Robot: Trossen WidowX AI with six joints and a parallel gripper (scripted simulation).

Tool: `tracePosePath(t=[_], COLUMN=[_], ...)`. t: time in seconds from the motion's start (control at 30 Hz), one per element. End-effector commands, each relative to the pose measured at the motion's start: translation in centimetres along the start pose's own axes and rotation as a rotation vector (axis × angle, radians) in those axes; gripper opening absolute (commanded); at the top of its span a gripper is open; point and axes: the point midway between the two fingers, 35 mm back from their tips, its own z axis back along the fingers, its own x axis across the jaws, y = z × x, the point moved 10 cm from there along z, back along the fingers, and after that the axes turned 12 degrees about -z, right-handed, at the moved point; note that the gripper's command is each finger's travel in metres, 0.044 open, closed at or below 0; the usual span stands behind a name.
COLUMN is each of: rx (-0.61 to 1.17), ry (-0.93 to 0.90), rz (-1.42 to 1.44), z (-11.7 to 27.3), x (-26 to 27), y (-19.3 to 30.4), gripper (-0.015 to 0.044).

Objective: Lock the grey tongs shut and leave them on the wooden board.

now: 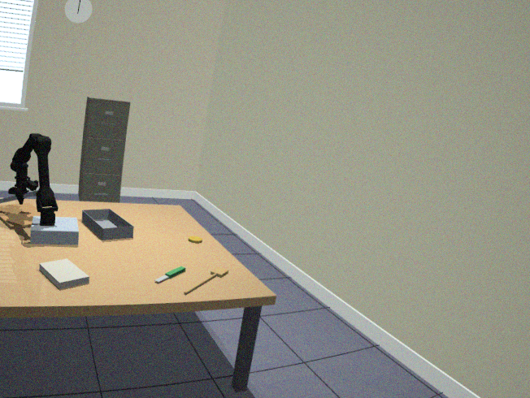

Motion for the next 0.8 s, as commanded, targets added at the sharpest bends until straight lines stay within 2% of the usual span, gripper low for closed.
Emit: tracePosePath(t=[0.0, 0.47, 0.77], rx=[0.010, 0.010, -0.002], ry=[-0.003, -0.001, 0.002], rz=[-0.005, -0.006, -0.002], z=[-0.4, -2.0, -2.1], x=[0.0, -0.1, -0.1], y=[0.0, -0.2, -0.2], gripper=[-0.0150, -0.0150, 0.0086])
